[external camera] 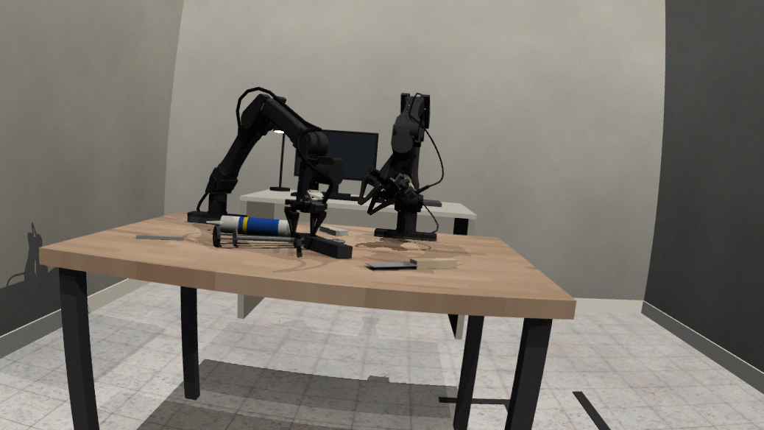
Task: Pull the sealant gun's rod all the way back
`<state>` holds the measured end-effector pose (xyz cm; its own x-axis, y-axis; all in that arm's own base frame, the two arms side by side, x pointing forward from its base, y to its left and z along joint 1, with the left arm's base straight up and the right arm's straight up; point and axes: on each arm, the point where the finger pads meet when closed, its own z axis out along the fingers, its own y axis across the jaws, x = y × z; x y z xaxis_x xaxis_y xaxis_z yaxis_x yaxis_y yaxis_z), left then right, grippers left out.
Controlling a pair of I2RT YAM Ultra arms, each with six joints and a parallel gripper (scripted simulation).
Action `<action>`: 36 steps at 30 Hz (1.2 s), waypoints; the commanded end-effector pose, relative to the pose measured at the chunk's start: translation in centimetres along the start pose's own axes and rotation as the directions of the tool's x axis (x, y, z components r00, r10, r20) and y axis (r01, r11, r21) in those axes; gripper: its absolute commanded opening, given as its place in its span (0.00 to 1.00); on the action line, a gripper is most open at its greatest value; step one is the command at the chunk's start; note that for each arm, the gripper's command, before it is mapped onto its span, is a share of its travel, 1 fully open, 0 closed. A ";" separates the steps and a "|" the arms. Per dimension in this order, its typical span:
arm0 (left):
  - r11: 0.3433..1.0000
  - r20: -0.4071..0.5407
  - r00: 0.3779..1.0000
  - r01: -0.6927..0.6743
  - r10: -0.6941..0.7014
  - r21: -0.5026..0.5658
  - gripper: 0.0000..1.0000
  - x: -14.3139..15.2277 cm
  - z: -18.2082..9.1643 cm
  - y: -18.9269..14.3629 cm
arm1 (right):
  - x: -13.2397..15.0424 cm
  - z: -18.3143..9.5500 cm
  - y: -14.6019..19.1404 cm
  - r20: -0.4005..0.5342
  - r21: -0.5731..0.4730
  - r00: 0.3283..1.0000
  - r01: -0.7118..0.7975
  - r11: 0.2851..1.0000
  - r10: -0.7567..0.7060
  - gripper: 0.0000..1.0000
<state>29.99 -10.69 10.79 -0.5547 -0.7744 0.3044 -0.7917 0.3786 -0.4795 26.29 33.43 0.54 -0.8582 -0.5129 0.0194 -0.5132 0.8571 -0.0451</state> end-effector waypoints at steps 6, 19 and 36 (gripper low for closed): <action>0.897 -0.079 0.894 0.438 -0.441 -0.059 0.62 1.2 3.5 0.6 | -0.5 -0.5 0.3 0.030 -0.012 1.000 -0.004 1.000 0.005 0.51; 0.777 -0.088 0.776 0.606 -0.625 -0.173 0.62 3.1 8.7 2.4 | -0.5 -0.5 0.3 0.030 -0.012 1.000 -0.004 1.000 0.005 0.51; 0.778 -0.066 0.783 0.598 -0.618 -0.192 0.58 3.4 11.1 3.2 | -0.5 -0.5 0.3 0.030 -0.012 1.000 -0.004 1.000 0.005 0.51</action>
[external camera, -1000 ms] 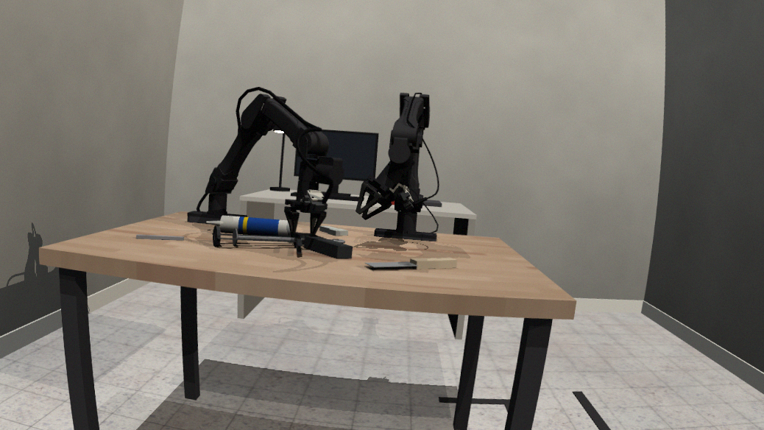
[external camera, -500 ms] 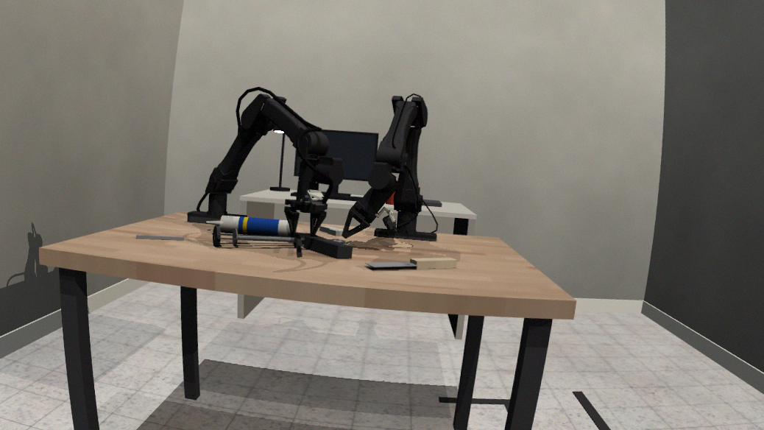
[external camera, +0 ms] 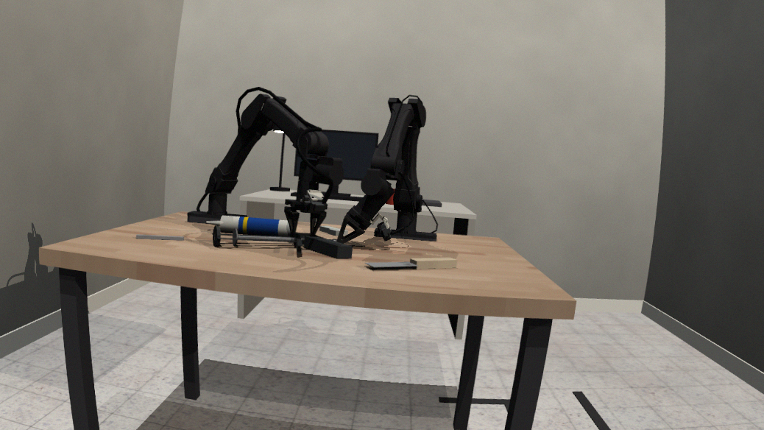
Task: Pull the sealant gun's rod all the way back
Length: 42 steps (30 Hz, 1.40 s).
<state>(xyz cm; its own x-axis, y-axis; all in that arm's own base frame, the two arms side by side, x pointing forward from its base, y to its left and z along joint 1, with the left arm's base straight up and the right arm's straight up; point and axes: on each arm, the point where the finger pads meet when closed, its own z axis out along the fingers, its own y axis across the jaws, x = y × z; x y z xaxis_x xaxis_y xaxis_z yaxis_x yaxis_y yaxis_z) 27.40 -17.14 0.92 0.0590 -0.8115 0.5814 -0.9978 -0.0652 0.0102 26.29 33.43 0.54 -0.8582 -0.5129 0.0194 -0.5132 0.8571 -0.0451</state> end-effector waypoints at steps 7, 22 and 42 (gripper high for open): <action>0.999 -0.011 1.000 -0.021 0.022 0.041 0.56 1.3 0.4 -1.5 | -0.5 -0.5 0.3 0.030 -0.012 1.000 -0.004 1.000 0.005 0.51; 0.999 -0.018 1.000 -0.022 0.023 0.039 0.34 1.0 0.1 -0.8 | -0.5 -0.5 0.3 0.030 -0.012 1.000 -0.004 1.000 0.005 0.51; 1.000 0.040 0.999 0.026 -0.026 -0.009 0.34 -1.0 0.3 0.8 | -0.1 0.0 -1.3 0.002 0.053 1.000 -0.030 0.998 0.029 0.51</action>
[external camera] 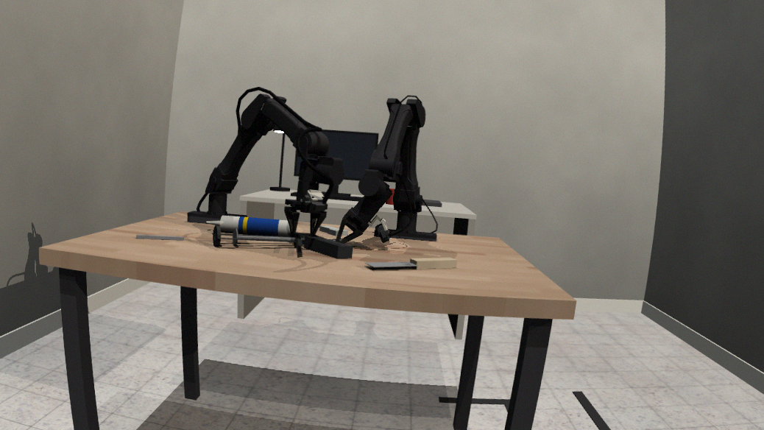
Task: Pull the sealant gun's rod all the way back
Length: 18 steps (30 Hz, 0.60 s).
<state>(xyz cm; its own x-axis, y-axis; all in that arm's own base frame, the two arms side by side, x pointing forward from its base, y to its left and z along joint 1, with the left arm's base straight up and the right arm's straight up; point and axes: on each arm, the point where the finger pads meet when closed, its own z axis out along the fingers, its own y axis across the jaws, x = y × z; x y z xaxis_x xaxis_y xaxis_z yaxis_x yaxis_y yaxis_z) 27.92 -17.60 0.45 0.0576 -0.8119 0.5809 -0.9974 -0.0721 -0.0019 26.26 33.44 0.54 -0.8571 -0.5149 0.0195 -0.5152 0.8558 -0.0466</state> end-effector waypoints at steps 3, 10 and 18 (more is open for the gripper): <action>0.999 0.056 0.998 0.039 -0.037 -0.032 0.34 -1.5 -0.6 1.7 | -0.2 -0.1 -1.9 0.002 0.075 0.999 -0.039 0.996 0.039 0.51; 0.997 0.093 0.994 0.062 -0.057 -0.052 0.34 -2.5 -0.7 2.6 | -0.2 -0.1 -3.0 -0.005 0.126 0.999 -0.052 0.991 0.053 0.51; 0.993 0.122 0.990 0.085 -0.075 -0.082 0.34 -4.1 -1.6 4.3 | 0.1 0.2 -4.4 -0.022 0.186 0.998 -0.059 0.981 0.065 0.51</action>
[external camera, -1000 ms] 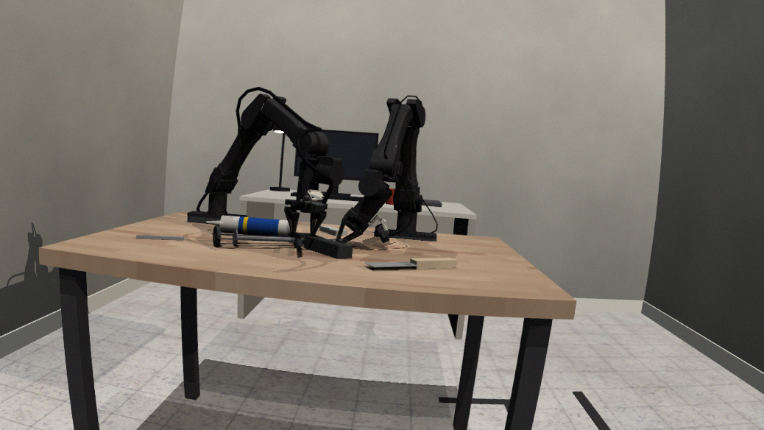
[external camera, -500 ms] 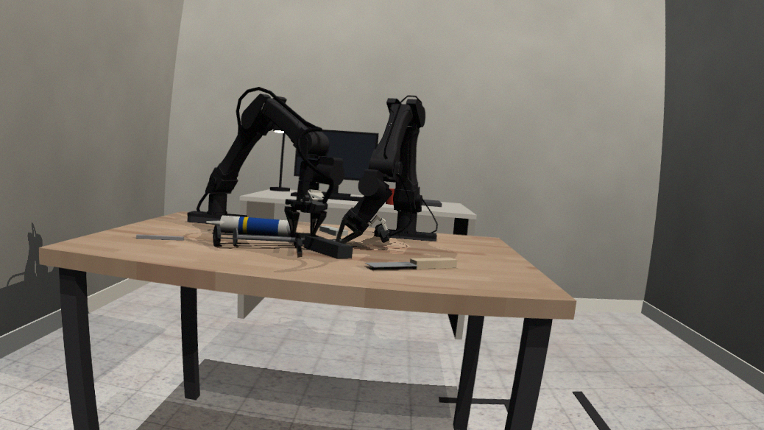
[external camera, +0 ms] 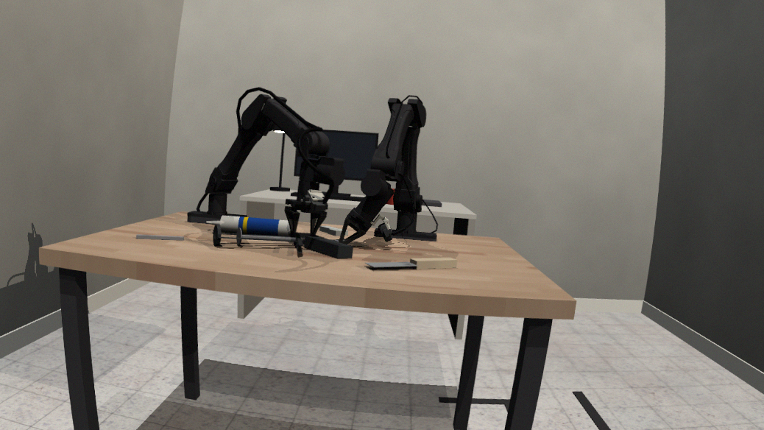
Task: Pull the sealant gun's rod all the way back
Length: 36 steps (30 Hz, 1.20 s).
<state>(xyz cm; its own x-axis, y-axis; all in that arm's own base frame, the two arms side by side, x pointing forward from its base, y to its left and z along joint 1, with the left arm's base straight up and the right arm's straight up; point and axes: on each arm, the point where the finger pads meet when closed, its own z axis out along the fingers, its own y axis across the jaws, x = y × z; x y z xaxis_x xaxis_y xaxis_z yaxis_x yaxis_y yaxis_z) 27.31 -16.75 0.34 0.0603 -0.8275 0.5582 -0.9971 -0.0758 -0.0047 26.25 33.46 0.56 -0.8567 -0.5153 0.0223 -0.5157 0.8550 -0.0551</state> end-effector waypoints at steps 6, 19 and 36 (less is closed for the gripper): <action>0.993 0.095 0.993 0.081 -0.072 -0.090 0.34 -4.6 -2.0 4.8 | 0.2 0.3 -4.6 -0.022 0.189 0.997 -0.063 0.980 0.068 0.51; 0.993 0.106 0.992 0.074 -0.064 -0.095 0.34 -7.7 -4.2 7.0 | 0.0 0.3 -4.6 -0.013 0.200 0.998 -0.063 0.978 0.067 0.51; 0.993 0.110 0.993 0.062 -0.051 -0.102 0.34 -10.0 -6.0 8.8 | 0.1 0.1 -4.1 -0.010 0.175 0.998 -0.057 0.983 0.060 0.51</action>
<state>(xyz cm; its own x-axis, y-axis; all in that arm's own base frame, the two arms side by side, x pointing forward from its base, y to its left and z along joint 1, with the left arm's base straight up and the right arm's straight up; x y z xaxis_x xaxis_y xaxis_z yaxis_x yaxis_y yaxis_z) 21.91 -8.63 0.24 0.0577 -0.8294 0.5556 -0.9973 -0.0727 -0.0049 26.28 33.55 0.69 -0.8580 -0.5132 0.0225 -0.5137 0.8564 -0.0524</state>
